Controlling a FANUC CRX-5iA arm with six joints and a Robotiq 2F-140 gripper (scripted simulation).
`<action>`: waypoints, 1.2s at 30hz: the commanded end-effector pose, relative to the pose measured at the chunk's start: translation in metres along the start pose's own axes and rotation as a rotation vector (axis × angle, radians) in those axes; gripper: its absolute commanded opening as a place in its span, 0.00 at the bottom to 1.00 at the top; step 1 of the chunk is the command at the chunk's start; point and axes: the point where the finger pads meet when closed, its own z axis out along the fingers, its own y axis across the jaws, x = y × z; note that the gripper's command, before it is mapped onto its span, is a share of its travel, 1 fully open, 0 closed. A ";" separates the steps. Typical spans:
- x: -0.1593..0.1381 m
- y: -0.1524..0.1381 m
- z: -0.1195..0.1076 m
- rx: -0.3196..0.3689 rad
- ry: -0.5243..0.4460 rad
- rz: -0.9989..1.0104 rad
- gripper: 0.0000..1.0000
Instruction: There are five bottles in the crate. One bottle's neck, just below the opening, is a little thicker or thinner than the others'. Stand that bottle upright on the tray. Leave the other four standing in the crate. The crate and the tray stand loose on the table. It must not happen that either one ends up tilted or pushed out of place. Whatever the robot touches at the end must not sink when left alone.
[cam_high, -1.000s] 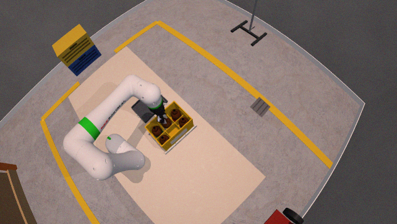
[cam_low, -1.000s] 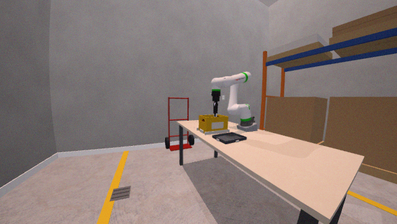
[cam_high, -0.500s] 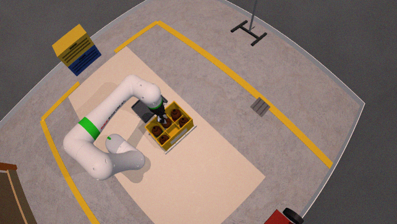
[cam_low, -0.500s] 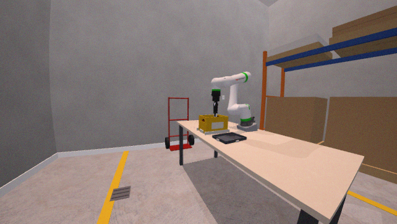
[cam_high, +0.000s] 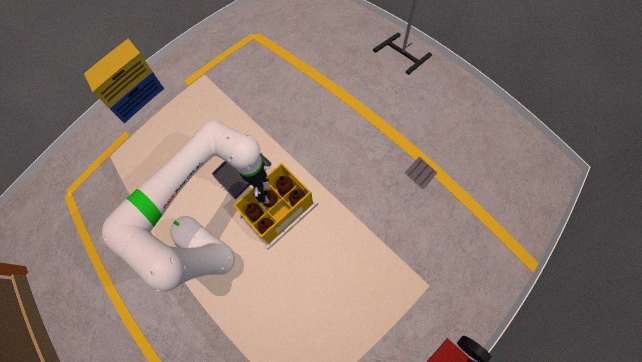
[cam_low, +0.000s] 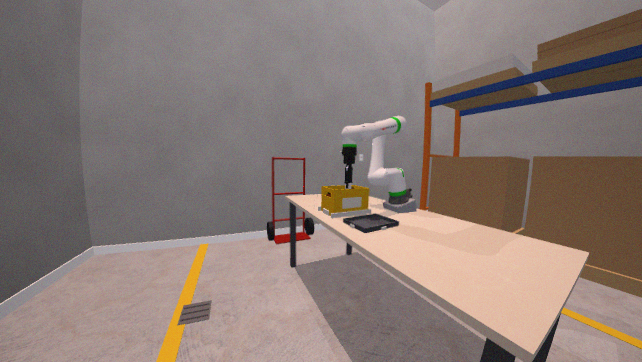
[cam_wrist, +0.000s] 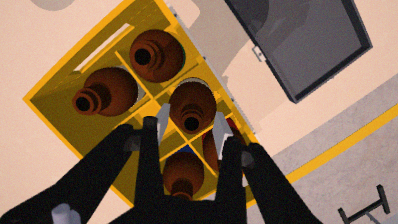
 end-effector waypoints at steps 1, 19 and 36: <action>0.000 0.000 -0.001 -0.001 -0.001 0.000 0.44; 0.000 0.000 -0.001 -0.001 -0.001 0.000 0.44; 0.000 0.000 -0.009 -0.001 -0.001 0.000 0.44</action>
